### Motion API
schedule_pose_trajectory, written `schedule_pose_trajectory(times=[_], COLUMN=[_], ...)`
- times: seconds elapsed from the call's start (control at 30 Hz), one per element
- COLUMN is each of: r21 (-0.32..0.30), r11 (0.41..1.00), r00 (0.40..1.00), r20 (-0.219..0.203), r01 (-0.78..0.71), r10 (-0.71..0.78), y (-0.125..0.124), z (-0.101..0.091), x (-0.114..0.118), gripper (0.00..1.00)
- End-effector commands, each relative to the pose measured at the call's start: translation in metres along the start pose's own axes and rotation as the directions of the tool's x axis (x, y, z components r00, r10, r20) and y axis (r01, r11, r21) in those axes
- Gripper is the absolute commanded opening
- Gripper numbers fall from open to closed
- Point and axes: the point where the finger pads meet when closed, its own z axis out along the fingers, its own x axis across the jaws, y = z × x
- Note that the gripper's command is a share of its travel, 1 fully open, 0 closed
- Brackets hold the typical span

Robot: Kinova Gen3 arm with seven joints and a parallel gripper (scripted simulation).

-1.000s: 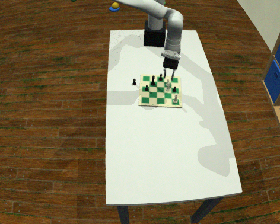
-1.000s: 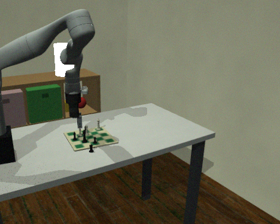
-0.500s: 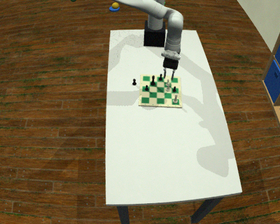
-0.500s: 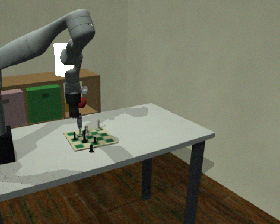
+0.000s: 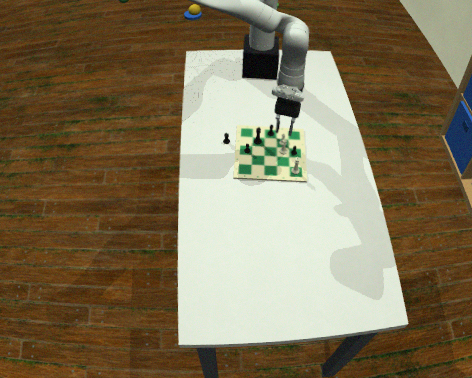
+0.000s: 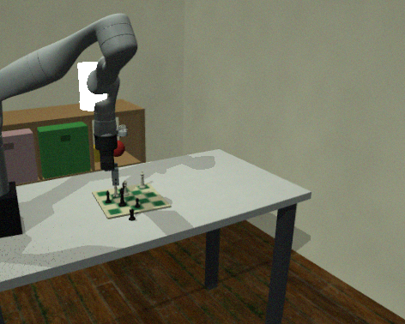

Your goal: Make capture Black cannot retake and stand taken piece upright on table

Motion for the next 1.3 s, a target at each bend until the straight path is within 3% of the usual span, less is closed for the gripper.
schedule_pose_trajectory(times=[0.0, 0.63, 1.27], r21=[0.000, 0.000, 0.000], r11=[1.000, 1.000, 1.000], r00=[1.000, 1.000, 1.000], r20=[0.000, 0.000, 0.000], r01=[0.000, 0.000, 0.000], r10=[0.000, 0.000, 0.000], y=[0.000, 0.000, 0.000], z=[0.002, 0.034, 0.036], x=[0.000, 0.000, 0.000], gripper=[0.73, 0.73, 0.73])
